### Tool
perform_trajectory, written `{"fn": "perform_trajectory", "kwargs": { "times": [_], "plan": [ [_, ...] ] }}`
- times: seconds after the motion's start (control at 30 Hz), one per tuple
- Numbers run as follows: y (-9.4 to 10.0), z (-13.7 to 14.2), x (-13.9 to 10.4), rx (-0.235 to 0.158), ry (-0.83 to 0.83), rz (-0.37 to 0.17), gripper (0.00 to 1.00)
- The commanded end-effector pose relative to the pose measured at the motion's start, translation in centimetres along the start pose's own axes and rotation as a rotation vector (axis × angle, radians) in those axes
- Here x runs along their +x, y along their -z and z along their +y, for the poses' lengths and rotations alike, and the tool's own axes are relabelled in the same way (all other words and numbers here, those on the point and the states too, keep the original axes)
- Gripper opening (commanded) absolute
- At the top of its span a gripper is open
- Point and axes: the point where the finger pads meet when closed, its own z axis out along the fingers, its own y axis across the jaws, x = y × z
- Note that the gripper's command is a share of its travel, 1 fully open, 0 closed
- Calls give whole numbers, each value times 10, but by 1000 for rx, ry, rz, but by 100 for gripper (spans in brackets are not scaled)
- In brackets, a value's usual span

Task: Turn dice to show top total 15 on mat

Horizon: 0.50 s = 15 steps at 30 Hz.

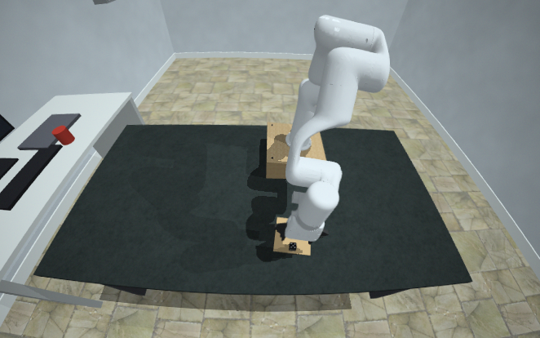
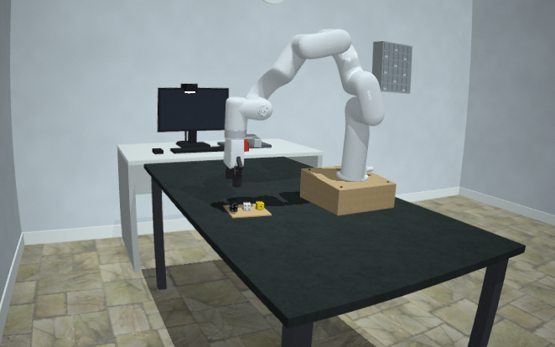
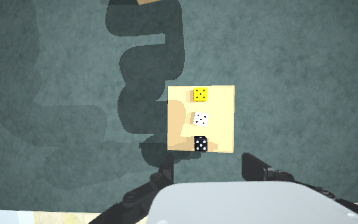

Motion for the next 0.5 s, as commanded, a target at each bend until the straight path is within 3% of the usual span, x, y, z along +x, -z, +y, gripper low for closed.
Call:
{"fn": "perform_trajectory", "kwargs": {
  "times": [0.0,0.23,0.47],
  "plan": [
    [1,0,-1,0,0,-4,100],
    [4,0,-1,0,0,-4,100],
    [28,-2,-1,0,0,-4,100]
  ]
}}
